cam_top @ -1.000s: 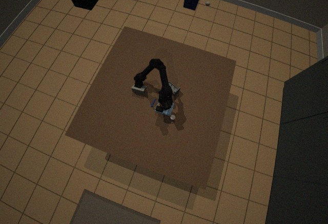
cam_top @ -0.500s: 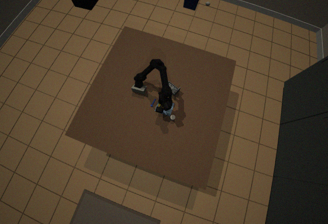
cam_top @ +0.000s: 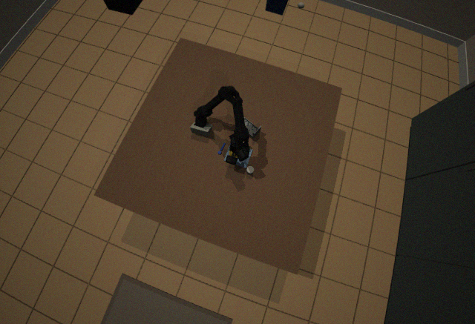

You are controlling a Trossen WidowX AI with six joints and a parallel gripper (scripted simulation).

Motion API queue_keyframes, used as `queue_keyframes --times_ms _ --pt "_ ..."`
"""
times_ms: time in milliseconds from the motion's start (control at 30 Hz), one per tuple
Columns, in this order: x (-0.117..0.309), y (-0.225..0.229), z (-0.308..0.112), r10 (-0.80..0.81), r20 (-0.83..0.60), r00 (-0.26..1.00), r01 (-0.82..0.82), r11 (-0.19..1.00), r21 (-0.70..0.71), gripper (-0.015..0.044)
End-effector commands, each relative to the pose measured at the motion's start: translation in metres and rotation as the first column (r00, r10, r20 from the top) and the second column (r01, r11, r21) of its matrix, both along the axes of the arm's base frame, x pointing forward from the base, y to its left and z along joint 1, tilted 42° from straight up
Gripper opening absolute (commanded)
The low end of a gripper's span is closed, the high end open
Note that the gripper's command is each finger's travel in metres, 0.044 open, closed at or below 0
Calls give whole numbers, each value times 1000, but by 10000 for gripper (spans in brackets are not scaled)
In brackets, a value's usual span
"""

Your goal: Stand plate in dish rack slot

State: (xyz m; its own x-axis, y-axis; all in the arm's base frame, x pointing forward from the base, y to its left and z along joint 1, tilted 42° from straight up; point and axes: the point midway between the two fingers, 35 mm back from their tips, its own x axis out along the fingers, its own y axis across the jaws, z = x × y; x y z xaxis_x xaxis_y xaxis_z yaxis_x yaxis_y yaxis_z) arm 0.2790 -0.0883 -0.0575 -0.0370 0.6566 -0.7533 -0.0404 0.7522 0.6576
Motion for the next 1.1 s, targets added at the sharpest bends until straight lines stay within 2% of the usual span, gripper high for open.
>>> queue_keyframes --times_ms 0,500,867,1067 --pt "-2 6 -5 -6 -5 1000 6 1000 6 400" --pt "-2 12 -11 -5 -5 1000 5 1000 7 398" --pt "-2 12 -11 -5 -5 1000 5 1000 7 325" --pt "1 0 -1 -6 -2 1000 6 1000 4 168"
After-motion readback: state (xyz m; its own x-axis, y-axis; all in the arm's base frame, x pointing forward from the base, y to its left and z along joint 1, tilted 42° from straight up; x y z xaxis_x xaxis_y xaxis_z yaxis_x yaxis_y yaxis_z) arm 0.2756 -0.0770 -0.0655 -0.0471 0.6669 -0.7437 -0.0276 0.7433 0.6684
